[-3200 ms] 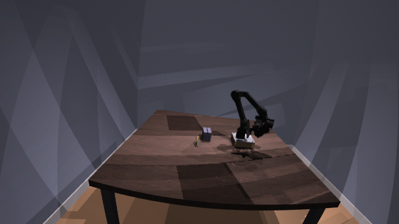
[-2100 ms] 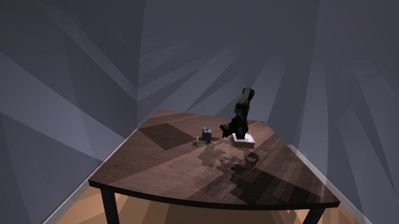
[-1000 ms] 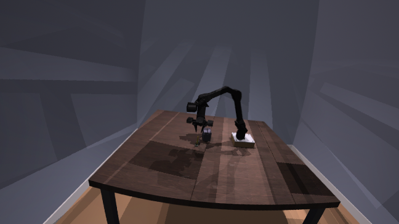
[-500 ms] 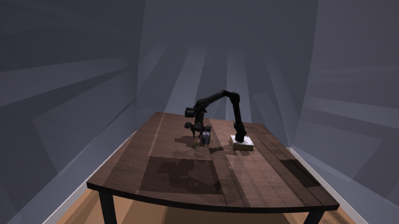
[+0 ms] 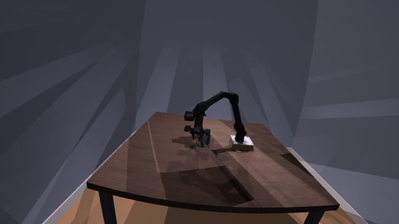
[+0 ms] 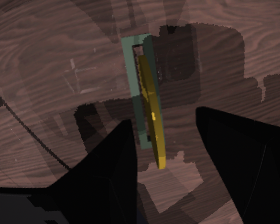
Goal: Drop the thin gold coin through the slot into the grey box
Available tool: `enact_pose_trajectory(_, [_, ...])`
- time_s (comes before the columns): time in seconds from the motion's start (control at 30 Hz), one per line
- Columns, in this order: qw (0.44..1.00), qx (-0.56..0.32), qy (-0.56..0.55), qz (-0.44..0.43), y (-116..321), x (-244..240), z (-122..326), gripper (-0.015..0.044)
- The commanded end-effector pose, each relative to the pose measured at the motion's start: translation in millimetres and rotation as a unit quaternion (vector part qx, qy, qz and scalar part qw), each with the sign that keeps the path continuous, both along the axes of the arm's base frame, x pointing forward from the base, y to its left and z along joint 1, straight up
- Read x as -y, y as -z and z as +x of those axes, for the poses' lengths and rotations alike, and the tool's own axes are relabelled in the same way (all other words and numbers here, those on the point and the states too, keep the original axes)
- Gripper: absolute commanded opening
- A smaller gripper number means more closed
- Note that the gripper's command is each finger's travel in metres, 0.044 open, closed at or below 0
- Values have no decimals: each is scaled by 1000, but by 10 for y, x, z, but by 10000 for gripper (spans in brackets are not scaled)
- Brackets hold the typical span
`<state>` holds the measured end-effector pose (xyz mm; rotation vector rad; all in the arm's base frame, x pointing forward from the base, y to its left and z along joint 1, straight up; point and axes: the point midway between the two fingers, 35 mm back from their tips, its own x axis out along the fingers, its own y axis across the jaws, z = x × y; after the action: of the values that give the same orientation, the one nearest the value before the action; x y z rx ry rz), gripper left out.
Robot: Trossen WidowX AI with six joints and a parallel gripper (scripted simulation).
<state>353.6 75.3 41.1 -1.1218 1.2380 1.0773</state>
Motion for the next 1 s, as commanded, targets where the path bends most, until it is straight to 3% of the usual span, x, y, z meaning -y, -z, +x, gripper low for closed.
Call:
enact_pose_trajectory(0.0, [1000, -5, -2, 2, 88, -5, -26, 161])
enact_pose_trajectory(0.63, [1000, -6, -2, 2, 371, -5, -39, 161])
enact_pose_trajectory(0.8, [1000, -6, -2, 2, 371, -5, -39, 29])
enact_pose_trajectory(0.97, [1000, -6, -2, 2, 371, -5, -39, 0])
